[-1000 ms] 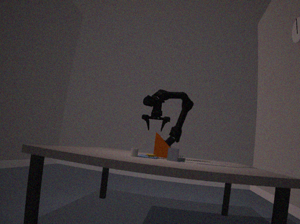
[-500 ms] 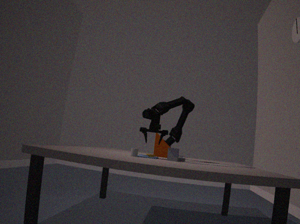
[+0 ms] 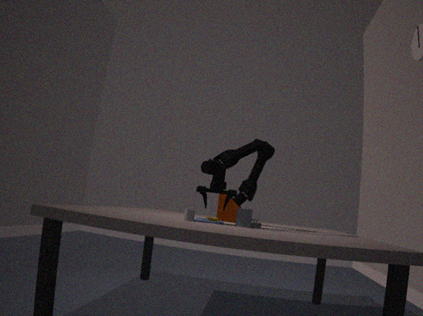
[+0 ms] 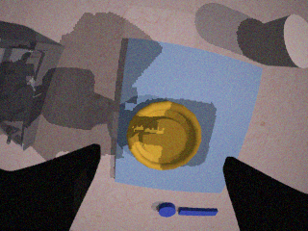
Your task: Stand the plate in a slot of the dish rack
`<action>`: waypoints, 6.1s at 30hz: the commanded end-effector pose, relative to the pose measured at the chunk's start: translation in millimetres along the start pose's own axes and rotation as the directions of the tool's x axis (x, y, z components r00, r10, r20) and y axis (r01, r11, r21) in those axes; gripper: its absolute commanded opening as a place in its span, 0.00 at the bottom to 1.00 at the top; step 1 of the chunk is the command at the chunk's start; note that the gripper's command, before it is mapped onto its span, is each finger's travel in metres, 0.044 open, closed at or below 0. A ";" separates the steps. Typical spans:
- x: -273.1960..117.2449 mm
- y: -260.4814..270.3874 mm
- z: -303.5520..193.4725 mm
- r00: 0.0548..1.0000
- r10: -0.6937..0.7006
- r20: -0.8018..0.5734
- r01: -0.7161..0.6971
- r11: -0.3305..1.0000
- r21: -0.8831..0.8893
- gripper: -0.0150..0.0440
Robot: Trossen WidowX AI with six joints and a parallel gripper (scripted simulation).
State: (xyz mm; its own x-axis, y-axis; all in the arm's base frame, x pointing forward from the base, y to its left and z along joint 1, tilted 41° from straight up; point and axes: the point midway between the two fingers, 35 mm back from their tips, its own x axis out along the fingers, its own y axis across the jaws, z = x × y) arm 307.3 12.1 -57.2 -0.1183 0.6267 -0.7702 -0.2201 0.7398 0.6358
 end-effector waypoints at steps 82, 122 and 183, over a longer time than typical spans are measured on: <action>-98.5 -14.4 9.3 1.000 0.002 -0.009 -0.002 1.000 0.011 0.25; -127.0 107.6 -12.5 0.999 -0.033 -0.041 0.052 0.494 0.868 0.25; -43.5 155.2 -53.7 0.859 -0.512 -0.026 0.046 0.026 0.999 0.25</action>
State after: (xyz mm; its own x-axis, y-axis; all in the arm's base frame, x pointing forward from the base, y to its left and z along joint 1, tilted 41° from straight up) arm 224.4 84.6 81.6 -0.0672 0.2212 -0.9729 0.9729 0.2307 -0.0147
